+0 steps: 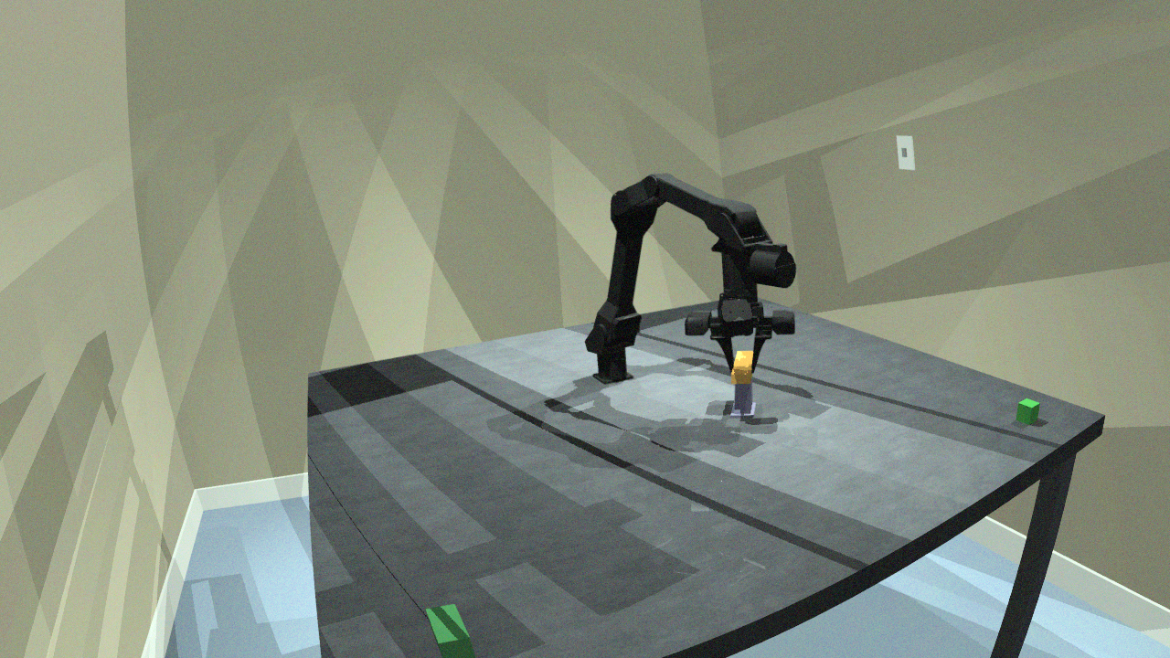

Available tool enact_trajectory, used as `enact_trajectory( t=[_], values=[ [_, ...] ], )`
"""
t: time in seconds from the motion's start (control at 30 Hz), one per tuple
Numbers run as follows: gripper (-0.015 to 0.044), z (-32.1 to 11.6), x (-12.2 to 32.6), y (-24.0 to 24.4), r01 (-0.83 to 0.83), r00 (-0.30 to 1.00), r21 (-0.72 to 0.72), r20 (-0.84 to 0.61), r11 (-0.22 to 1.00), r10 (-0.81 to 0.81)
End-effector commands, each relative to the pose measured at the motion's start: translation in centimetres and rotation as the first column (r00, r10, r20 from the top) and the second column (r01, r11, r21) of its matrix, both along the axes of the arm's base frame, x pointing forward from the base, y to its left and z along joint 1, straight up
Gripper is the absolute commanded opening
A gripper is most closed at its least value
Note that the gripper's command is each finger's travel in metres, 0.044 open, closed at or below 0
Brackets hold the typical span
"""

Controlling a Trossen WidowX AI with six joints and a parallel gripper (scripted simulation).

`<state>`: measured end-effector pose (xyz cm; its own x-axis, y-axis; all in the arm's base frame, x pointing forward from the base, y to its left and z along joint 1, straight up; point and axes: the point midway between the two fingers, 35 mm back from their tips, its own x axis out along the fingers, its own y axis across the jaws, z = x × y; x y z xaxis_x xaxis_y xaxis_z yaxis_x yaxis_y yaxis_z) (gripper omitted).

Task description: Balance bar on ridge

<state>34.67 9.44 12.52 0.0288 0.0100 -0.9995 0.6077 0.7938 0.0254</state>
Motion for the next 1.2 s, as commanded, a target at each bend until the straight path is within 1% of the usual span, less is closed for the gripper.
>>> enact_trajectory(
  t=[0.0,1.17],
  values=[
    [0.0,-0.06,-0.01,-0.04,0.004,1.0,-0.002,0.0,1.0,-0.004],
    [0.0,-0.35,0.0,-0.03,0.004,1.0,-0.002,0.0,1.0,-0.004]
  ],
)
